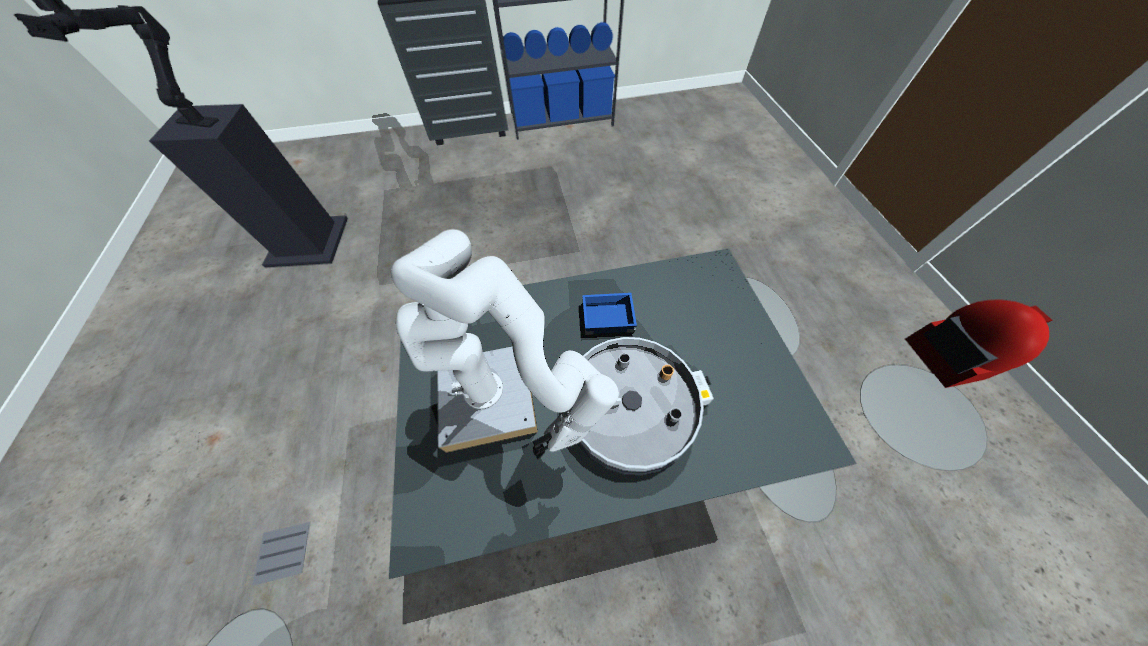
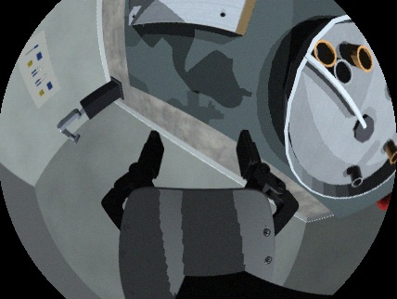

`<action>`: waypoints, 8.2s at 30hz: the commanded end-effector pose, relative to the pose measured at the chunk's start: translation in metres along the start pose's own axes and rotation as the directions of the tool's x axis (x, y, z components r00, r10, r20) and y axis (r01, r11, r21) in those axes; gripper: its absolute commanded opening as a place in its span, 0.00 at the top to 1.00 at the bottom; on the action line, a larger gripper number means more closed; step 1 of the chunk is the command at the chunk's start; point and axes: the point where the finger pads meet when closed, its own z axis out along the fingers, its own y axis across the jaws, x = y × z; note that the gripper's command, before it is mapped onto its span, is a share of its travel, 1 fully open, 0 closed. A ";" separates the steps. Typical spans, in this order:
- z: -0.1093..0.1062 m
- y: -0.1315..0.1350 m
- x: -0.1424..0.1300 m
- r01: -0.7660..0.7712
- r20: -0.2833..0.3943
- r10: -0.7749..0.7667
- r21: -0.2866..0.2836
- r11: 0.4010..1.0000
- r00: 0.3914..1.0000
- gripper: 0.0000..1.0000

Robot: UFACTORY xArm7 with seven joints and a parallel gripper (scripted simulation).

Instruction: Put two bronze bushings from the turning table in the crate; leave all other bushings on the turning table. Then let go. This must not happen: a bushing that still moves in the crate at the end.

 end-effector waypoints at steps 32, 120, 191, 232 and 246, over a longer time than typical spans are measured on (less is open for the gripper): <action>-0.061 0.102 0.072 0.332 0.112 -0.312 -0.306 0.892 0.943 0.00; -0.103 0.146 0.125 0.509 0.242 -0.448 -0.430 0.745 0.860 0.88; -0.103 0.146 0.125 0.509 0.242 -0.448 -0.430 0.745 0.860 0.84; -0.103 0.146 0.125 0.509 0.242 -0.448 -0.430 0.745 0.860 0.84; -0.103 0.146 0.125 0.509 0.242 -0.448 -0.430 0.745 0.860 0.84</action>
